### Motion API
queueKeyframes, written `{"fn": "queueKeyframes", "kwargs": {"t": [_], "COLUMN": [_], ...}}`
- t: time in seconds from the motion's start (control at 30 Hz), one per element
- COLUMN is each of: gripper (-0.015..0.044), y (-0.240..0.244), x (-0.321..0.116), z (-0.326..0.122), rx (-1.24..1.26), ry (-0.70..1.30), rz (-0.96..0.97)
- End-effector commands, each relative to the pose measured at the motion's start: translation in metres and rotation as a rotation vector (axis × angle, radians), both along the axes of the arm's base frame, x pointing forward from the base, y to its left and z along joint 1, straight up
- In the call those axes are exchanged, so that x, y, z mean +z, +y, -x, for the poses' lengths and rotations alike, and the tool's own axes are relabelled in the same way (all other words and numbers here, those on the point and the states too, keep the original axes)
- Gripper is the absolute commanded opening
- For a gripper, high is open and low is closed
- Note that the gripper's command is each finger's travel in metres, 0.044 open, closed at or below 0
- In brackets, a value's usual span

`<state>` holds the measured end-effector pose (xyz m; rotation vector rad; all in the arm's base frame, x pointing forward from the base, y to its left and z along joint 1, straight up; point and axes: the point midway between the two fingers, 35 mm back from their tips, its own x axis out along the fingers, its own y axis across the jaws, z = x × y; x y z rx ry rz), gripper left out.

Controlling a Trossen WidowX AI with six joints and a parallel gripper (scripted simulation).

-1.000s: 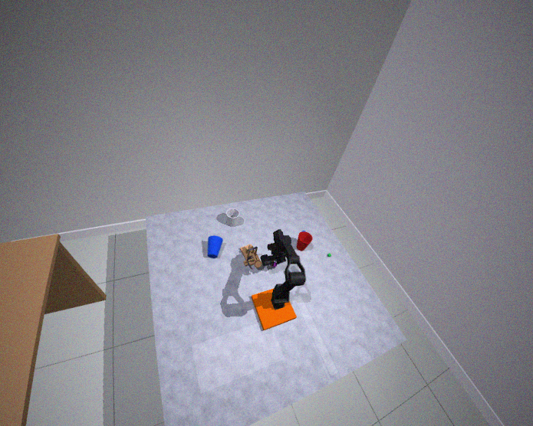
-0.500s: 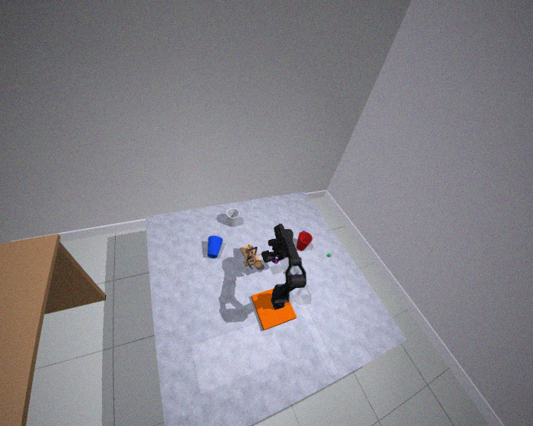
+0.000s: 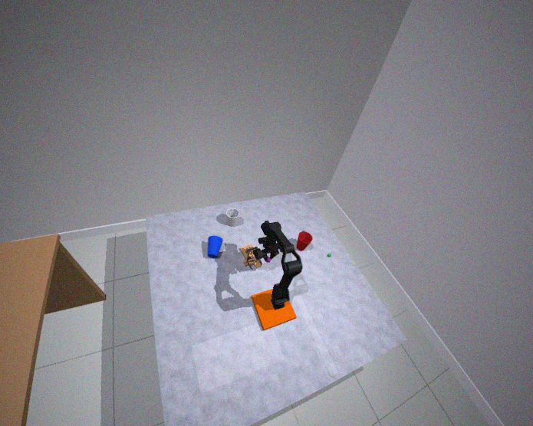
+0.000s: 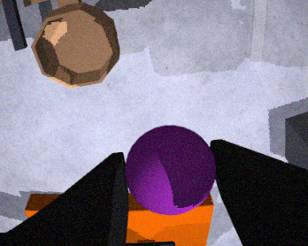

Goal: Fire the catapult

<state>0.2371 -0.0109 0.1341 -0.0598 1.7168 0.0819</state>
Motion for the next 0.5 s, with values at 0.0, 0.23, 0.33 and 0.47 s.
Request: {"fn": "queueKeyframes", "kwargs": {"t": [0.0,0.23,0.33,0.47], "gripper": [0.0,0.0,0.0,0.0], "y": [0.01,0.03,0.04,0.046], "x": [-0.004,-0.015,-0.021,-0.023], "z": [-0.008,-0.019,-0.023,-0.026], "rx": [0.016,0.033,0.04,0.044], "ry": [0.04,0.119,0.152,0.168], "rz": [0.012,0.024,0.033,0.038]}}
